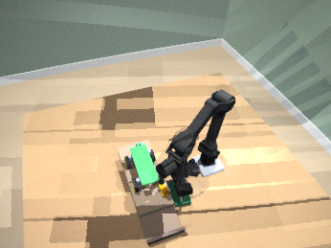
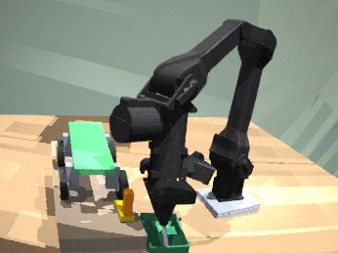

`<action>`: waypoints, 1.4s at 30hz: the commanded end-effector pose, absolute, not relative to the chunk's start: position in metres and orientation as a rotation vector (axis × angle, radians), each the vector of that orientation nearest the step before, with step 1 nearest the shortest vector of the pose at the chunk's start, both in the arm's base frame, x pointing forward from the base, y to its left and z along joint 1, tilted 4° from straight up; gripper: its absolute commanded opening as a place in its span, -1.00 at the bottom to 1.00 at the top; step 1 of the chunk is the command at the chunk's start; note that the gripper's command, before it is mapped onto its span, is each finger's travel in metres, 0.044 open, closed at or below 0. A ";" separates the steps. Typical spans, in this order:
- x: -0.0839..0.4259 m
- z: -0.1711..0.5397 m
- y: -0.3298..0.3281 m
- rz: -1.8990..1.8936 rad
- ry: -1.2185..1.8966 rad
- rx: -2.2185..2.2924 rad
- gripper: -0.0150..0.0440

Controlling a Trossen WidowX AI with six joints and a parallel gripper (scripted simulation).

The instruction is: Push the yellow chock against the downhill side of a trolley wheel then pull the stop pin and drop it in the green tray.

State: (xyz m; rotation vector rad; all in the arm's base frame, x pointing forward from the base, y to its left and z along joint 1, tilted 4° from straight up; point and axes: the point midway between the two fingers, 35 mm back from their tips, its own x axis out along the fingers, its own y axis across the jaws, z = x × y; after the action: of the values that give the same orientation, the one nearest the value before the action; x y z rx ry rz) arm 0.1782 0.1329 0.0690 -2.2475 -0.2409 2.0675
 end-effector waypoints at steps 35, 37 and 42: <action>0.179 0.062 0.125 2.066 -0.240 -2.248 0.66; 0.178 0.065 0.125 2.067 -0.241 -2.247 0.66; 0.174 0.084 0.123 2.071 -0.246 -2.243 0.66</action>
State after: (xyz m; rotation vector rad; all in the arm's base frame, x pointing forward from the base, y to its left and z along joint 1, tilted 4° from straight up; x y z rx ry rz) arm 0.1740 0.1223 0.0701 -2.2358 -0.2305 2.0888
